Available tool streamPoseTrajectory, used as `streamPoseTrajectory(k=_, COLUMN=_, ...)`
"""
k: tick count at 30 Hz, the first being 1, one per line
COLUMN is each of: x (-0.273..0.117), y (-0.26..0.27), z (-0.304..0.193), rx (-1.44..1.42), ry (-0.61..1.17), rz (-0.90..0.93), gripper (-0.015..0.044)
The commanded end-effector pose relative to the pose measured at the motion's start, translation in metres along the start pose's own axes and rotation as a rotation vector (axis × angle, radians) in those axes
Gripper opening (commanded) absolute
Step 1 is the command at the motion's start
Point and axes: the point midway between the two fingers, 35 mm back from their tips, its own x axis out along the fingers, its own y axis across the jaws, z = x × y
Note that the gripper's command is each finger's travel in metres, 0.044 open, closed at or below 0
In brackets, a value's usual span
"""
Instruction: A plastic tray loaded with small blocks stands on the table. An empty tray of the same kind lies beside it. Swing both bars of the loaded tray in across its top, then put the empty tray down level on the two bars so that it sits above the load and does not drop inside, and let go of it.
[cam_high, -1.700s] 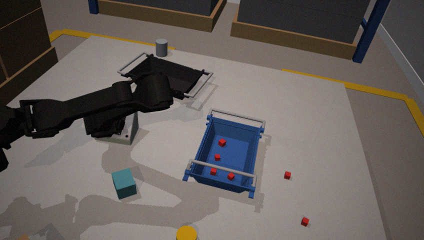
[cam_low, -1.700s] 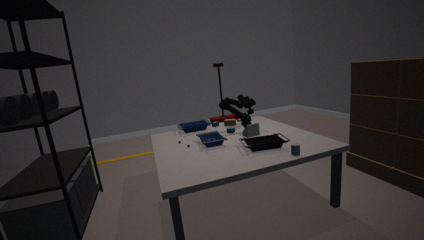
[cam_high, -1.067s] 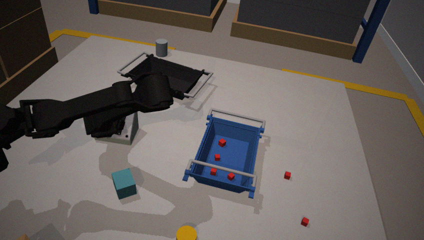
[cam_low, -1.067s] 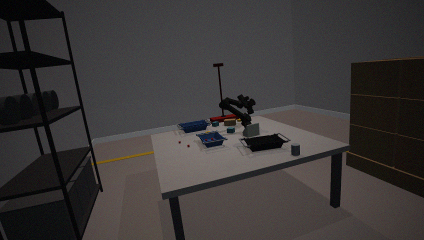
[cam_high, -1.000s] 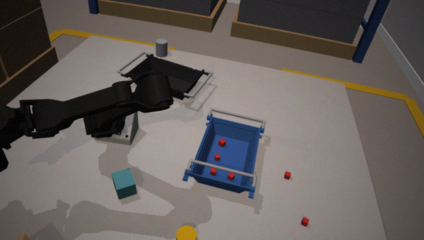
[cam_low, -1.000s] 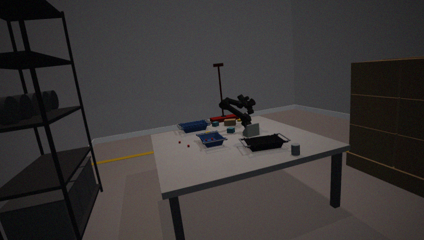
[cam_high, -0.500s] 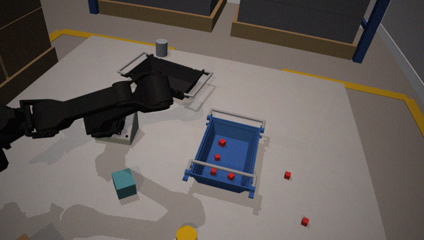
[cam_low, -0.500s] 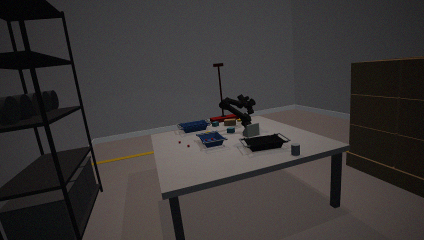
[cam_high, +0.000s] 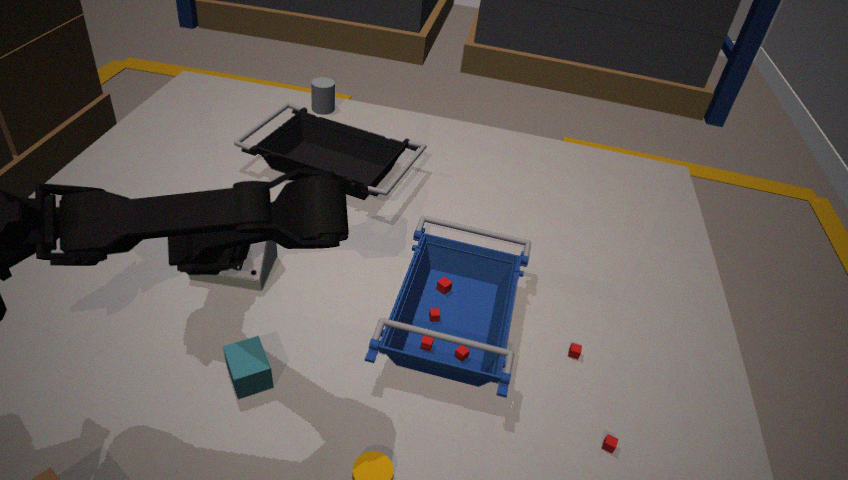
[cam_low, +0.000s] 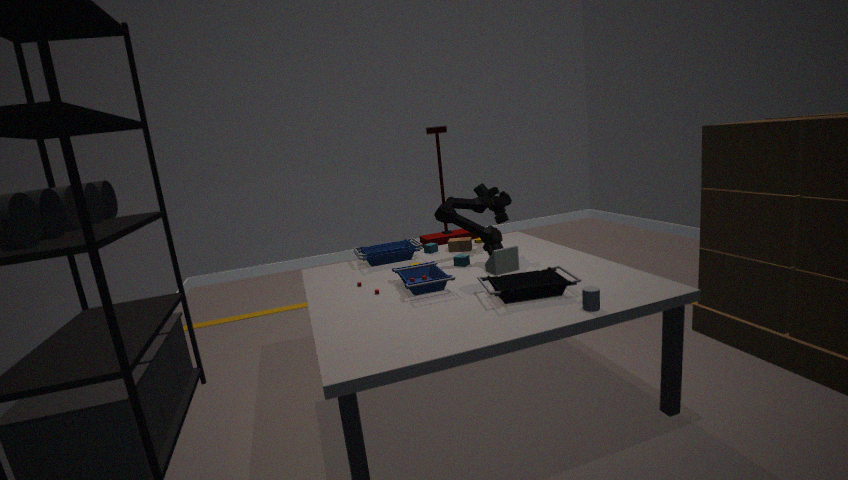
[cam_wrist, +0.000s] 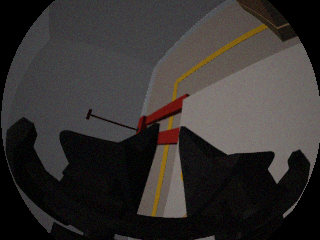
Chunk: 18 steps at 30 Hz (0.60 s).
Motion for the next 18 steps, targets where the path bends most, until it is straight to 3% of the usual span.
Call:
streamPoseTrajectory(k=1, x=0.002, y=-0.005, z=-0.003, rx=0.0, ry=0.012, rz=-0.01, gripper=0.009)
streamPoseTrajectory(k=18, x=0.022, y=-0.003, z=-0.043, rx=-0.176, ry=0.144, rz=-0.042, gripper=0.009)
